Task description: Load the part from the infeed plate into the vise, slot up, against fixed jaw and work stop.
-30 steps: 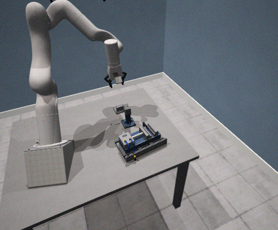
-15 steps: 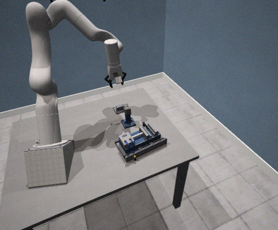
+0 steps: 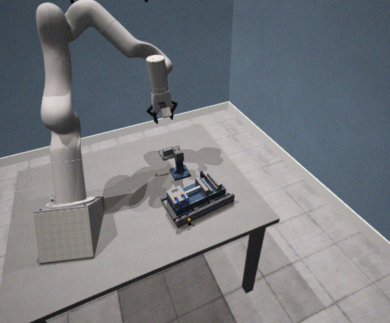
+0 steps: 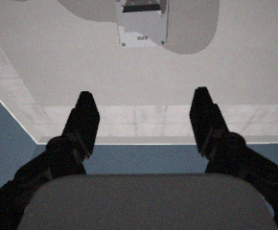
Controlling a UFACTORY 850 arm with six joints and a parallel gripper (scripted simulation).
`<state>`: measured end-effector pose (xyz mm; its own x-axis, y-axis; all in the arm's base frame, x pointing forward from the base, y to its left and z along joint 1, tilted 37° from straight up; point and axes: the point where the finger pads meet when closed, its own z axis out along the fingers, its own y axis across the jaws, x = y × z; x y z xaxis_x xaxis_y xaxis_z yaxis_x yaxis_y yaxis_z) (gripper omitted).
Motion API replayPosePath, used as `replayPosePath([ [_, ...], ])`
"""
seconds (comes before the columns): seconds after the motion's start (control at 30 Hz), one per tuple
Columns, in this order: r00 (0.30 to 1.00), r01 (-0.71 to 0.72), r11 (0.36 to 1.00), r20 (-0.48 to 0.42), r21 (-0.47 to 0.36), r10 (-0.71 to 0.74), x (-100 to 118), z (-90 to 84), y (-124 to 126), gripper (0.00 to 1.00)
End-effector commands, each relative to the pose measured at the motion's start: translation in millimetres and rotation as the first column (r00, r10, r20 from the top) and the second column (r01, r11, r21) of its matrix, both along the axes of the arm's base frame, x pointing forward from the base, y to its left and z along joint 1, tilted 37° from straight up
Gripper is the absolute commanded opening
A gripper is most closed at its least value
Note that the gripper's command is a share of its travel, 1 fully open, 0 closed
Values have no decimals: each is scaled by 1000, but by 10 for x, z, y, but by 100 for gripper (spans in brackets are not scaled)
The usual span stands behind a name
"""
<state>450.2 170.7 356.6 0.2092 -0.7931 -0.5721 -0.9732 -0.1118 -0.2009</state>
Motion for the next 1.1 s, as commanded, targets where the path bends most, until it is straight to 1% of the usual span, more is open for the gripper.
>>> replayPosePath([
  [0.0, 1000, 0, 1000, 2, 0, 0, 5, 7, -2, 89],
  [0.57, 1000, 0, 1000, 2, 0, 0, 7, -6, 8, 89],
  [1.07, 1000, 0, 1000, 2, 0, 0, 16, -84, 68, 89],
])
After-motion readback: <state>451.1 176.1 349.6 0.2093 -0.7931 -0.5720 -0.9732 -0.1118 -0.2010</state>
